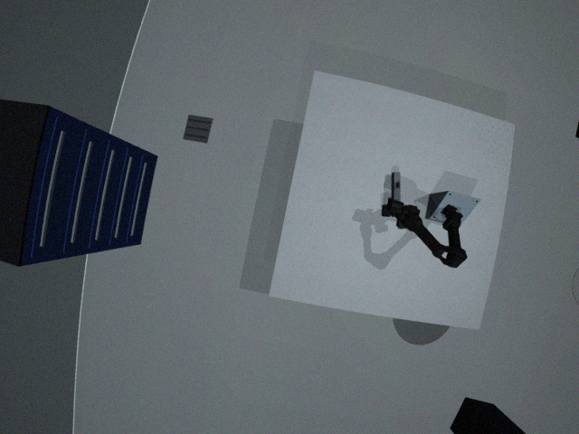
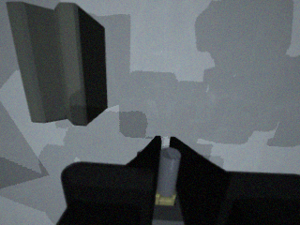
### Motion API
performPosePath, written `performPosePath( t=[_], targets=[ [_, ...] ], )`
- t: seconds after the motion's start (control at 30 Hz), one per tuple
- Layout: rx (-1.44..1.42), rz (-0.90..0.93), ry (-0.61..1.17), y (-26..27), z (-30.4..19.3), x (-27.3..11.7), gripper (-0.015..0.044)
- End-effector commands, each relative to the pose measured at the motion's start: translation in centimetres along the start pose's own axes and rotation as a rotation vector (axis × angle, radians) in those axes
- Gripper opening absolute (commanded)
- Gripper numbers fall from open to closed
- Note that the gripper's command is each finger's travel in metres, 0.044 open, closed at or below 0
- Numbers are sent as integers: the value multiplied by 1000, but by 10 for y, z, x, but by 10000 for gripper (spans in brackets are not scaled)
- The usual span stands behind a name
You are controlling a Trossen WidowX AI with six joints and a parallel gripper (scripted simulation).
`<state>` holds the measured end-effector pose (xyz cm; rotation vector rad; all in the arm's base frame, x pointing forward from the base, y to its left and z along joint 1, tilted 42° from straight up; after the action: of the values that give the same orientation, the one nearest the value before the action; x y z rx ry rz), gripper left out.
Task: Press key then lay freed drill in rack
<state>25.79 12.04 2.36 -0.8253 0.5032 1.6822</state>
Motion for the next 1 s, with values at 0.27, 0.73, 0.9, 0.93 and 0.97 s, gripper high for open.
performPosePath(
  t=[0.27, 0.73, 0.9, 0.93, 0.97],
  targets=[
    [2, -3, -6, 1, 8, 0, 0],
    [2, -3, -7, 2, 29, -2, 0],
    [2, -3, -8, 2, 37, -2, 0],
    [2, -3, -8, 2, 38, -2, 0],
    [2, -3, -8, 3, 39, -2, 0]
  ],
)
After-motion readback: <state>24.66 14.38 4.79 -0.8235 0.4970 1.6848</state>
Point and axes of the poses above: the point midway between the two fingers, 35 mm back from their tips, its own x axis out along the fingers, its own y axis across the jaws, z = x × y, the point moved 2 cm from there along -x, back along the fingers, and after that the axes turned 4 degrees about x, right-handed, at the moved point
